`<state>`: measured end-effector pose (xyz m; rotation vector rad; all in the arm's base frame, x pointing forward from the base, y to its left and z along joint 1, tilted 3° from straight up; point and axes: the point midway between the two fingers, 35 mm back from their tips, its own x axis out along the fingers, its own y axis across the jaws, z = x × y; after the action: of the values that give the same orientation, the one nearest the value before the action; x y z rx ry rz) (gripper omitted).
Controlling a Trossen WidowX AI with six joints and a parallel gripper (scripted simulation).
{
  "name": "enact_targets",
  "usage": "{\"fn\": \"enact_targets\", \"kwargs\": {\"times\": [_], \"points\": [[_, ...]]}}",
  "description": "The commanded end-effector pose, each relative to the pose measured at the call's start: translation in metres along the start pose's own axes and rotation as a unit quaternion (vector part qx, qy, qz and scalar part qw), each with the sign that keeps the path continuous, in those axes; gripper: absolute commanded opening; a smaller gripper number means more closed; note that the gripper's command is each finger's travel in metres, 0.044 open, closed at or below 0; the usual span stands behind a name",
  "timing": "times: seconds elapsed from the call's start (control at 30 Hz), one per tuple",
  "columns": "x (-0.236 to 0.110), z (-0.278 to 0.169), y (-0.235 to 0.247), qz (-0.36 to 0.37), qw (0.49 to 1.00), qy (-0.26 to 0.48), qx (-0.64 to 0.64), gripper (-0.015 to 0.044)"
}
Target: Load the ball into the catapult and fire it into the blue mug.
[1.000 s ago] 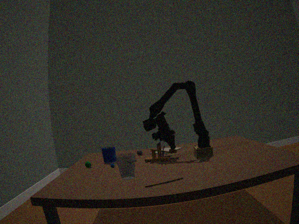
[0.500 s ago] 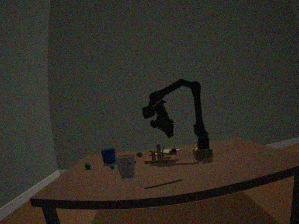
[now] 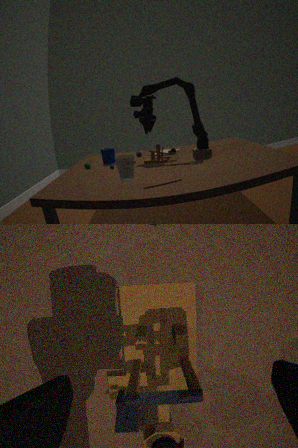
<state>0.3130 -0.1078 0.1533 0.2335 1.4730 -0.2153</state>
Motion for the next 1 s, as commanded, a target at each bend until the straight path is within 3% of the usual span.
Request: {"fn": "enact_targets", "kwargs": {"times": [0.0, 0.5, 0.97], "points": [[-0.008, 0.035, 0.000, 0.000, 0.999, -0.052, -0.009, 0.0440], [-0.063, 0.180, -0.001, -0.011, 0.959, -0.282, -0.033, 0.0440], [-0.066, 0.186, -0.001, -0.012, 0.956, -0.291, -0.033, 0.0440]]}}
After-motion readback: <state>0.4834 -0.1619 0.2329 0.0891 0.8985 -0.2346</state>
